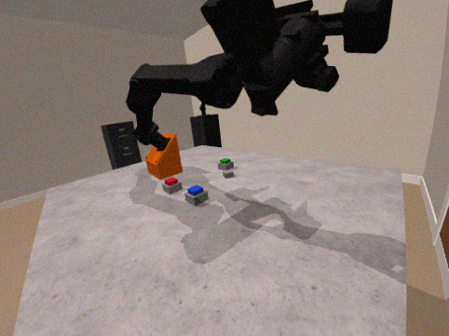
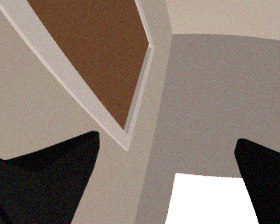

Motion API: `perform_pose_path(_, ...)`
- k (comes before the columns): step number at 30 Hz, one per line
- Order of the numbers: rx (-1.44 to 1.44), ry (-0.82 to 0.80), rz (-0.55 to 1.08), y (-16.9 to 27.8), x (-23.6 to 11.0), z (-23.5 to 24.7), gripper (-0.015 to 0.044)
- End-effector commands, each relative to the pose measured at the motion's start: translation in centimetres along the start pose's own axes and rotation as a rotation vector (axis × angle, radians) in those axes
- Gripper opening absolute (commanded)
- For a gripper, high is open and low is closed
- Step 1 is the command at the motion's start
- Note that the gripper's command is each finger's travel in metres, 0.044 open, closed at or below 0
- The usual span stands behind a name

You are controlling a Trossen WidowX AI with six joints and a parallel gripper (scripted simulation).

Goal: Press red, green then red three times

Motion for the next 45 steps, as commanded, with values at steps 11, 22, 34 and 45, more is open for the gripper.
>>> perform_pose_path(11, -0.332, -0.271, -0.493, -3.5, 0.0, -4.8, 0.04)
perform_pose_path(22, -0.74, 0.071, -1.256, -9.1, -7.2, -16.3, 0.04)
perform_pose_path(34, -1.066, 1.198, -1.759, -11.3, -20.0, -30.6, 0.04)
perform_pose_path(45, -1.093, 1.888, -1.727, -10.8, -25.8, -35.9, 0.04)
Point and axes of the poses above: the point midway between the two fingers, 35 mm back from their tips, its own x axis out along the fingers, its own z axis across the jaws, y = z × x, the point moved 4 cm from there along -x, back along the fingers, and after that the axes turned 1 degree about -x, right-handed, at the moved point
